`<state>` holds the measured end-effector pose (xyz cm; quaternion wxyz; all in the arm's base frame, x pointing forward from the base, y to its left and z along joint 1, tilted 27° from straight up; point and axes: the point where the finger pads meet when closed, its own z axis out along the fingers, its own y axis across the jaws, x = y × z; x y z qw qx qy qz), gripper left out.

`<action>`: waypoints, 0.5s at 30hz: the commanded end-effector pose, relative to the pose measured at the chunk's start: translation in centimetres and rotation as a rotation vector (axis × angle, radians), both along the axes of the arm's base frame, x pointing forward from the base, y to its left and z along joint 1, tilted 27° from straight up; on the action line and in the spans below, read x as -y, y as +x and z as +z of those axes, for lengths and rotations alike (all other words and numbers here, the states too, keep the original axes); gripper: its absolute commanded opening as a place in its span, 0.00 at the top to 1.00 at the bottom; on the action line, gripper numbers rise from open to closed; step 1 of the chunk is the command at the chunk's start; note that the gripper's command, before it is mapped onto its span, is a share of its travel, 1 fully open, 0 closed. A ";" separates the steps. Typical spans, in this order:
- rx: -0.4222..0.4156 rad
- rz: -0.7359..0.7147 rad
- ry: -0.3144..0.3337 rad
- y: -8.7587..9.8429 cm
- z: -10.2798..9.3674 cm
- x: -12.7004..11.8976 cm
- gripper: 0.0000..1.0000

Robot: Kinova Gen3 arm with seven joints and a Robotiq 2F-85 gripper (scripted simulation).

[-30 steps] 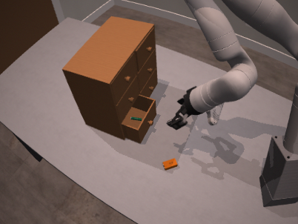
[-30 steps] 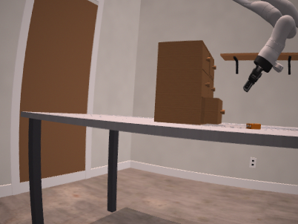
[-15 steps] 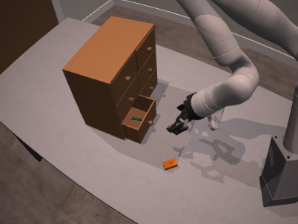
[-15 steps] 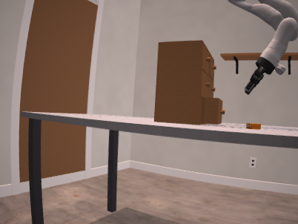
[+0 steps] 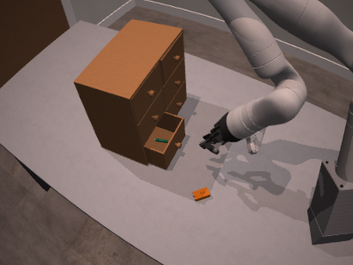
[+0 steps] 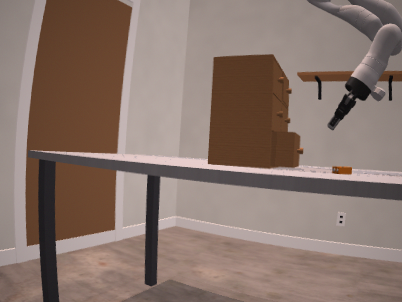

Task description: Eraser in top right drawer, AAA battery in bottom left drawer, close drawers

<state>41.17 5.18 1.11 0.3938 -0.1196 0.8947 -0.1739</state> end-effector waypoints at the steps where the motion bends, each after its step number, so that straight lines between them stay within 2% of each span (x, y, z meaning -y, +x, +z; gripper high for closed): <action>1: 0.003 0.001 -0.001 0.0 0.1 0.1 1.00; 15: 0.001 0.014 -0.011 0.2 -0.2 0.3 1.00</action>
